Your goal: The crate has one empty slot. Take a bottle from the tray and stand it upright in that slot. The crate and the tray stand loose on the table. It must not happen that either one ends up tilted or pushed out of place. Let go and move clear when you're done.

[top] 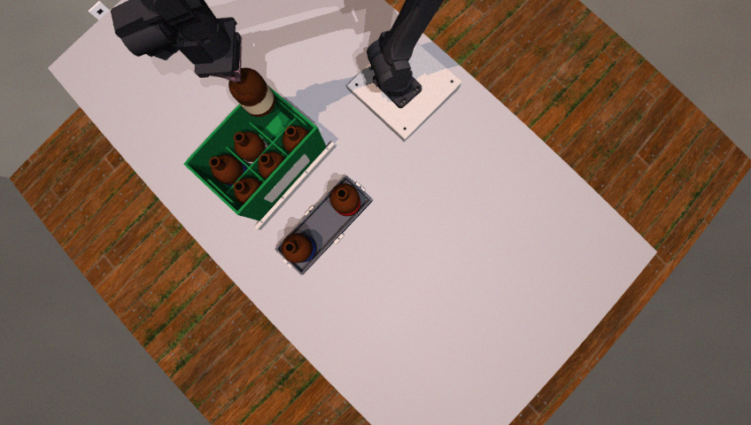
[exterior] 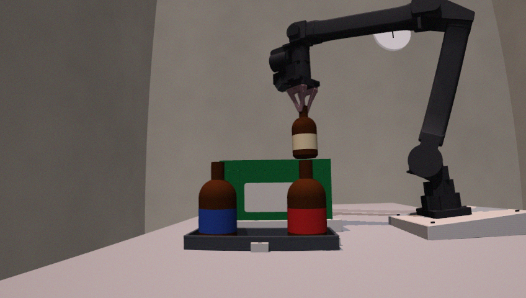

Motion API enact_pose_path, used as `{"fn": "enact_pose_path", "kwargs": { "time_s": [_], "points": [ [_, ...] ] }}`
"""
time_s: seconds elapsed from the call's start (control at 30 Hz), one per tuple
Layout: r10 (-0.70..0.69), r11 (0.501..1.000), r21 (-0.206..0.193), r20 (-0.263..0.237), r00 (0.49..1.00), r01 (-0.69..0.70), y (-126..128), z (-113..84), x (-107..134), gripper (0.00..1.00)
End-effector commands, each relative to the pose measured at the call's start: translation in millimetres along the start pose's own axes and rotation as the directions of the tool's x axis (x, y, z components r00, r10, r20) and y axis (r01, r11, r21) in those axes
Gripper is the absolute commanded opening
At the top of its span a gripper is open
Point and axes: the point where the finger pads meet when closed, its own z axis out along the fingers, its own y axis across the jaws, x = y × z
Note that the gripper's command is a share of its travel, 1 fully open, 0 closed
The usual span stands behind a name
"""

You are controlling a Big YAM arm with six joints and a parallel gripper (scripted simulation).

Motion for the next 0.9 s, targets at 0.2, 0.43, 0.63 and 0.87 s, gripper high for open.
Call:
{"fn": "enact_pose_path", "kwargs": {
  "time_s": [0.2,0.43,0.63,0.87],
  "points": [
    [-0.003,1.000,-0.028,0.075,0.997,0.006,3.4,-22.3,-7.3,0.00],
    [-0.004,1.000,-0.023,0.057,0.998,0.005,4.1,-14.4,-6.1,0.00],
    [-0.004,1.000,-0.022,0.053,0.999,0.005,4.0,-13.8,-5.5,0.00],
    [-0.004,1.000,-0.022,0.053,0.999,0.005,4.0,-13.8,-5.5,0.00]
  ]
}}
